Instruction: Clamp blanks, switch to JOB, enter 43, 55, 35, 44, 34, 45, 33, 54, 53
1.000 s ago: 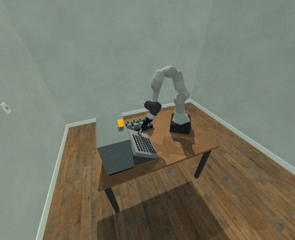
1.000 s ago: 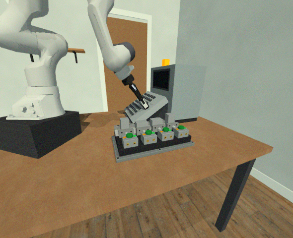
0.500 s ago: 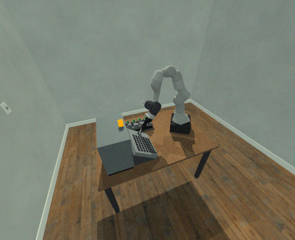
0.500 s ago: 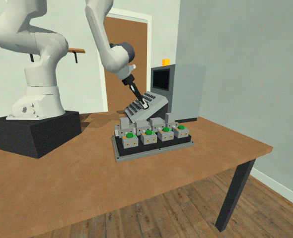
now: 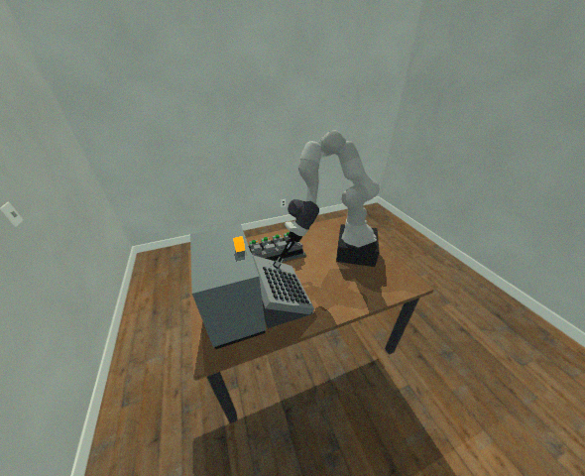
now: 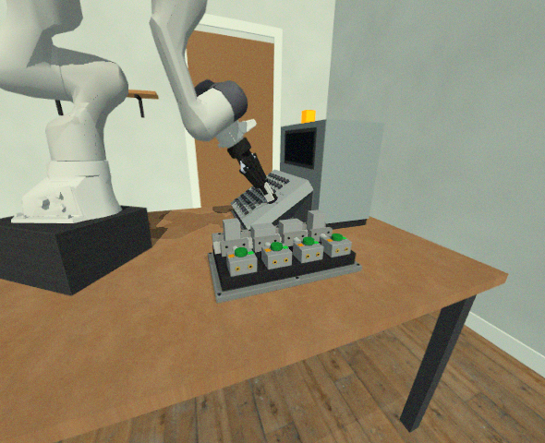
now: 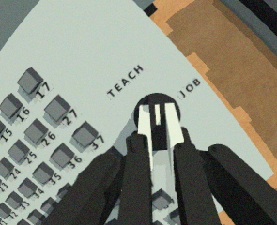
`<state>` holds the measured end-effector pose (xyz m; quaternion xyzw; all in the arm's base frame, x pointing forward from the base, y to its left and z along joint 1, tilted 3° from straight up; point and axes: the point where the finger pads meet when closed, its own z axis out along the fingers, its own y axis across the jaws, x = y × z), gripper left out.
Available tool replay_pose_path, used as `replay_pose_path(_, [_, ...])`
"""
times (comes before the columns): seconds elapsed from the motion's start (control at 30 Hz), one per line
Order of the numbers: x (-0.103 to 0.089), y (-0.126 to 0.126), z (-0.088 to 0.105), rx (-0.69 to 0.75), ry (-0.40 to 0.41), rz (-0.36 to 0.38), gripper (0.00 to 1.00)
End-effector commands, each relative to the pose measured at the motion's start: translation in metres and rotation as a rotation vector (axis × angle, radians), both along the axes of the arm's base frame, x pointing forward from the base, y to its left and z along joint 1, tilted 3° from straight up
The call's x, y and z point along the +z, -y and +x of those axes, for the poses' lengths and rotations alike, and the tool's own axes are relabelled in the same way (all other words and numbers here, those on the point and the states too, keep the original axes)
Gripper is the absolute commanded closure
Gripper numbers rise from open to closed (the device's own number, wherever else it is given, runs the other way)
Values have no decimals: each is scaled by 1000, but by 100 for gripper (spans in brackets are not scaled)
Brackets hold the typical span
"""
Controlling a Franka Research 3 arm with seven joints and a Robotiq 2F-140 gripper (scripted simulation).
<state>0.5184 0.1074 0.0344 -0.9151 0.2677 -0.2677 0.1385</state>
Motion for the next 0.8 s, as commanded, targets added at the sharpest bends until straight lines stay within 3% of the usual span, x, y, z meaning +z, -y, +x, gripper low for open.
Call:
replay_pose_path(0.0, [0,0,0,-184,0,114,100])
replay_pose_path(0.2, [0,0,0,-347,-21,229,100])
replay_pose_path(0.27, [0,0,0,-347,-21,229,100])
replay_pose_path(0.77, [0,0,0,-665,-63,455,100])
